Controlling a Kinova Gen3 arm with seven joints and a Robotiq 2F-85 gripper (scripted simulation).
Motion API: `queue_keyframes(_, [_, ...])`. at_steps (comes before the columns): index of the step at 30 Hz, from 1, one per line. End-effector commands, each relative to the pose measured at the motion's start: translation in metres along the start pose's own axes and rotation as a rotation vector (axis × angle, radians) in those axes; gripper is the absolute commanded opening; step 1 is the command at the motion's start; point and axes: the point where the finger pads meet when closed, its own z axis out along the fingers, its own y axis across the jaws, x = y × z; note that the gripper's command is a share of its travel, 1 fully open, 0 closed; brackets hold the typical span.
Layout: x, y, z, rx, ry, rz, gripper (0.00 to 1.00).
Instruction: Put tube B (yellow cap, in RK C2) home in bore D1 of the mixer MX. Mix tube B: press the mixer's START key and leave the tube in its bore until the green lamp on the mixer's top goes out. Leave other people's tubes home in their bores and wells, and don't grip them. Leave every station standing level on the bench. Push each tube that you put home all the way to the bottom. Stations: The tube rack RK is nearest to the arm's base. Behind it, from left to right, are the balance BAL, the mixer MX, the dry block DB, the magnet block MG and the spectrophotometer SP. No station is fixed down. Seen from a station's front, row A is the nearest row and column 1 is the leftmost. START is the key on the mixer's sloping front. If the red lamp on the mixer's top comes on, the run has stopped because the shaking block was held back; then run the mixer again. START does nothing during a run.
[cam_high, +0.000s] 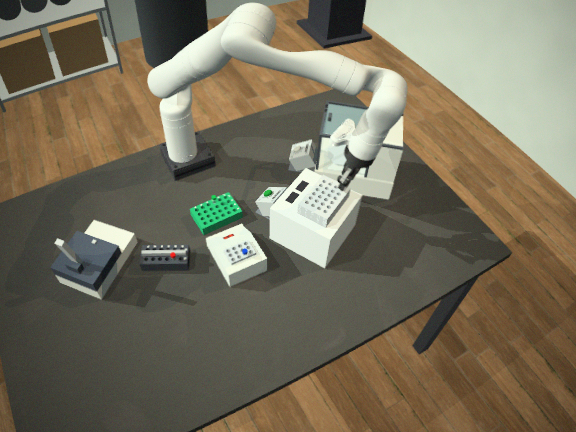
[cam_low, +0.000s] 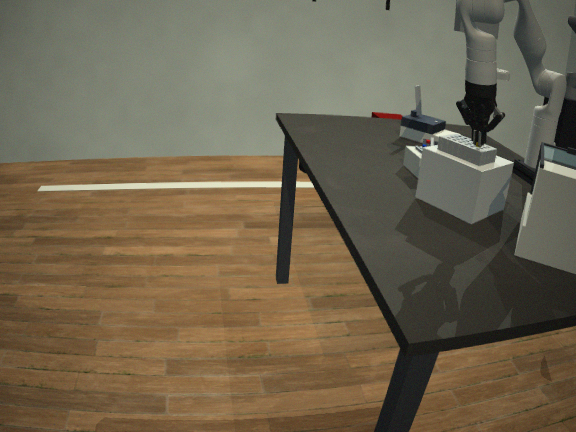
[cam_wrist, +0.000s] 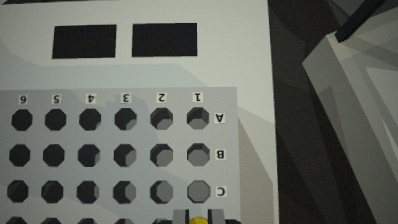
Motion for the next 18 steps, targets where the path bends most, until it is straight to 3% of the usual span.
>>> queue_keyframes(1, [0.0006,-0.0013,-0.0025,0.003,-0.001,0.002,0.1])
queue_keyframes(4, [0.0006,-0.0013,-0.0025,0.003,-0.001,0.002,0.1])
queue_keyframes(5, [0.0021,-0.0032,-0.0019,0.009,0.004,0.005,0.42])
queue_keyframes(18, [0.0005,-0.0013,-0.0016,0.003,-0.001,0.002,0.42])
